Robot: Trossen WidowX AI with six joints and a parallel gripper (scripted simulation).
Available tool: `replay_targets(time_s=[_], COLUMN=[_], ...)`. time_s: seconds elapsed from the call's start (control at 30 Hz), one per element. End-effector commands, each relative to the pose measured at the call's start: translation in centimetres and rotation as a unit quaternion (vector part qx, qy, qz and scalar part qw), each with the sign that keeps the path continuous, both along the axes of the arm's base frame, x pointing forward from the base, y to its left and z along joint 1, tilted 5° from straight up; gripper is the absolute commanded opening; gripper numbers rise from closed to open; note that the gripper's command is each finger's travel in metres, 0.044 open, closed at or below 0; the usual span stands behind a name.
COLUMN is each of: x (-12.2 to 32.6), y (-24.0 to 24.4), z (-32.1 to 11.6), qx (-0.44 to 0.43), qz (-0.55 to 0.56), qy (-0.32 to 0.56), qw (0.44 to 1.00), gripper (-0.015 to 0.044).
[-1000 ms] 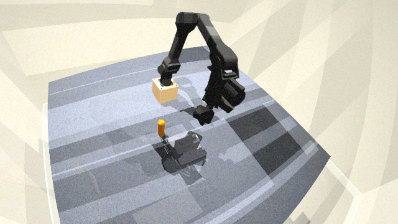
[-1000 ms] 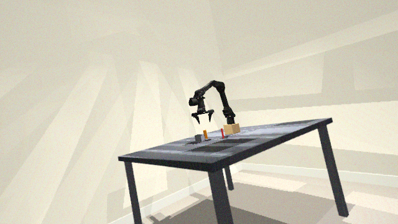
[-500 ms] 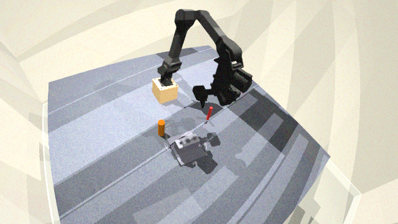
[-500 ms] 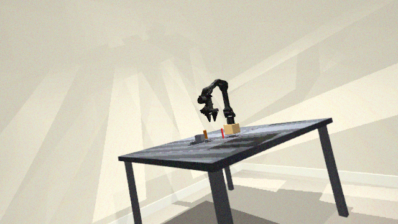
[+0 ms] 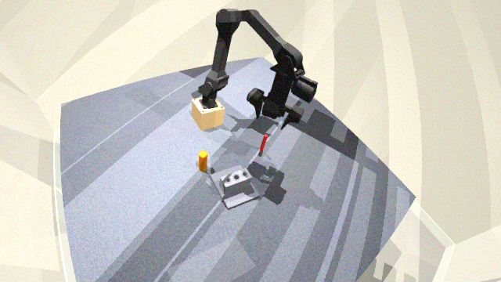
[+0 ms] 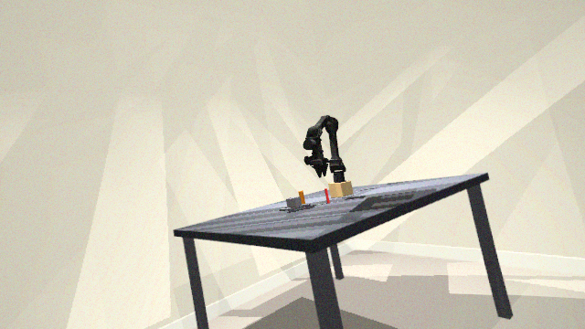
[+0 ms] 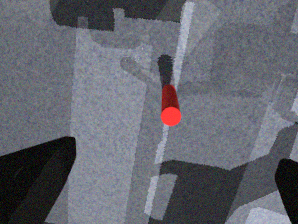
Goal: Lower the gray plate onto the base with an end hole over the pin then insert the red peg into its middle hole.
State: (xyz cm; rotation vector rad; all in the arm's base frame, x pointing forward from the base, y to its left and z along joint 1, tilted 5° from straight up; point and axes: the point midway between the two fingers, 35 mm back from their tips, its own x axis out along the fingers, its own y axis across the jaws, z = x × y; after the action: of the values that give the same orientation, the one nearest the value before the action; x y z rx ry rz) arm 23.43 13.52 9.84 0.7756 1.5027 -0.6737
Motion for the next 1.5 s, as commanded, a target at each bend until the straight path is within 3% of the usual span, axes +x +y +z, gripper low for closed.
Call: replay_targets(time_s=[0.0,0.4,1.47], x=[-0.3,-0.4,-0.4], y=[0.2,0.7,1.2], z=[0.0,-4.9,-9.8], qx=[0.002,0.002,0.002], qz=[-0.025,-0.025,-0.025], qy=[0.002,0.002,0.003], qw=[1.0,1.0,1.0], gripper=[0.044,0.044,0.044])
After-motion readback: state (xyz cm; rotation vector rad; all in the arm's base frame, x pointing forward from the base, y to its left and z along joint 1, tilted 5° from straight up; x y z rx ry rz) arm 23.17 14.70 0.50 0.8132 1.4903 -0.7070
